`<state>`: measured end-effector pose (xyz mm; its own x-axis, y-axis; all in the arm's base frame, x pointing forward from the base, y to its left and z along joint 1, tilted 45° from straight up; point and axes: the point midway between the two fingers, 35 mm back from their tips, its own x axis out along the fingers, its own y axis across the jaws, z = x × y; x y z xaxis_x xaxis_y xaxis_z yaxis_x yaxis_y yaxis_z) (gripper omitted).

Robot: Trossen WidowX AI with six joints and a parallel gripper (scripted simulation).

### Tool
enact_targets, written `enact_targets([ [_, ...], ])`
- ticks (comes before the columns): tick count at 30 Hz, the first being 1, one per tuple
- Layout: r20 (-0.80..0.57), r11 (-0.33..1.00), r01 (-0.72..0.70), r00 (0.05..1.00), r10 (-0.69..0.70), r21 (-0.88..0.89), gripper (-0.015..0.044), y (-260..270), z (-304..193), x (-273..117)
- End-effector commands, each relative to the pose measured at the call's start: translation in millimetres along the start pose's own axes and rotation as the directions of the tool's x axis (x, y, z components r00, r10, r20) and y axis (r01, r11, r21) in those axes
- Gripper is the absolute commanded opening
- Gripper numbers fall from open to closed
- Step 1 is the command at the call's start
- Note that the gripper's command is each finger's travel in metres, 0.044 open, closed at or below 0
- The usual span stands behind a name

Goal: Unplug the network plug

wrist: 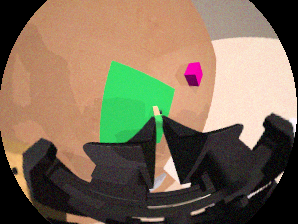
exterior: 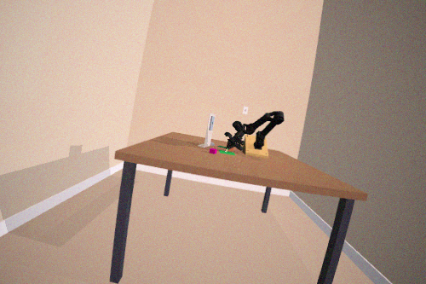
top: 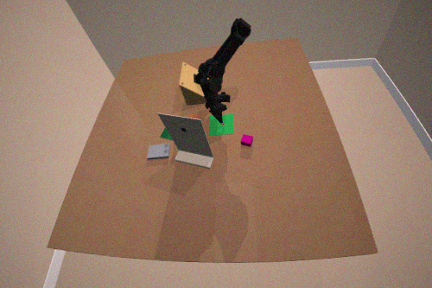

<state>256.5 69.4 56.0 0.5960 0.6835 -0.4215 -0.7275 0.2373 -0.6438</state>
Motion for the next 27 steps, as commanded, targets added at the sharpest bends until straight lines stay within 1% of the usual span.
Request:
enact_targets([
  [1, -0.003, 1.000, -0.004, 1.000, 0.004, 0.010, 0.0000, 4.4, -0.2, 1.4],
  [22, 0.000, 1.000, -0.001, 1.000, 0.001, 0.005, 0.0000, 1.9, 1.4, 5.2],
  [27, 0.000, 1.000, -0.001, 1.000, 0.001, 0.005, 0.0131, 1.9, 1.4, 5.2],
])
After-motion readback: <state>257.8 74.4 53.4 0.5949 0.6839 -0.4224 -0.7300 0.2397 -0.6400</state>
